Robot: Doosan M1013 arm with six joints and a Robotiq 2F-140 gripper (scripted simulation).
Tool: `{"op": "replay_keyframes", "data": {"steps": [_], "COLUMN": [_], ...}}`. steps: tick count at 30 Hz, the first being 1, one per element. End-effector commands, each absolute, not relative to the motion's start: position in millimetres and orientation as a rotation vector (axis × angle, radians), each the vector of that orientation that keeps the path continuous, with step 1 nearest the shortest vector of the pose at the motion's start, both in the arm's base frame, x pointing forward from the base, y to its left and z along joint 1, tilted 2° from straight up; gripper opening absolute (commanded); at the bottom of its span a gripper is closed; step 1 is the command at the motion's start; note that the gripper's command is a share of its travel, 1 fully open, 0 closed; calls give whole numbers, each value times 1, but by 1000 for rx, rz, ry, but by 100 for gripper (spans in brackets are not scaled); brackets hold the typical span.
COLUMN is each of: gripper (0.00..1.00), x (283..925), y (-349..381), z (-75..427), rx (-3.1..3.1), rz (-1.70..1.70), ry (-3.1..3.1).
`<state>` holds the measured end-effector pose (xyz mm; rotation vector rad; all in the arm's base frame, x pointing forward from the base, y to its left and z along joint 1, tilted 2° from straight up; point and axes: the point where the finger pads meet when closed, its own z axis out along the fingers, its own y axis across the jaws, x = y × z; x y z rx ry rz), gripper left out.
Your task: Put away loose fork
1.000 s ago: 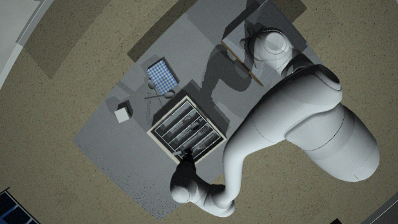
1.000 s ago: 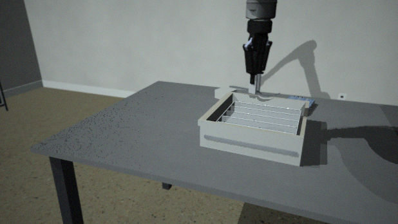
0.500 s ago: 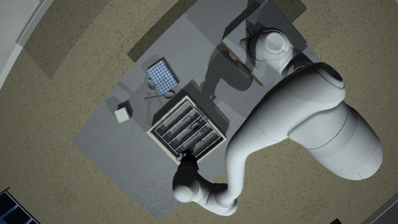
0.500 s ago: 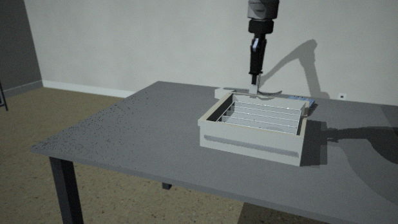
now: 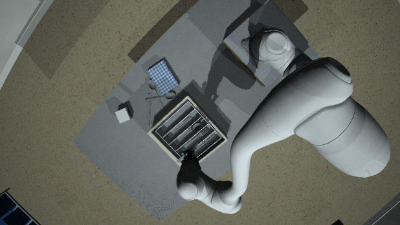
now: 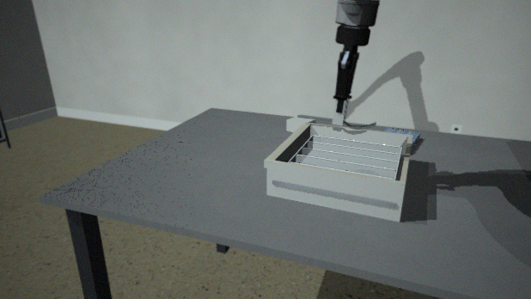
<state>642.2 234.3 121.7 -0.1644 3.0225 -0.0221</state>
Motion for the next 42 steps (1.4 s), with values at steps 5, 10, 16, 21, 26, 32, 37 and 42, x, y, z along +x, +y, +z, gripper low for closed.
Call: {"op": "replay_keyframes", "data": {"steps": [5,10,16,21,26,32,37,42], "gripper": [2,2,2,2,2,2,2,2], "x": [642,642,642,643,643,643,644,644], "y": [234,234,234,234,234,234,233,233], "z": [122,122,119,114,108,93,77,66], "rx": [-164,-164,-164,-163,-163,-163,-163,-163], "rz": [-22,-22,-22,-23,-23,-23,-23,-23], "ry": [3022,3022,3022,3022,3022,3022,3022,3022]}}
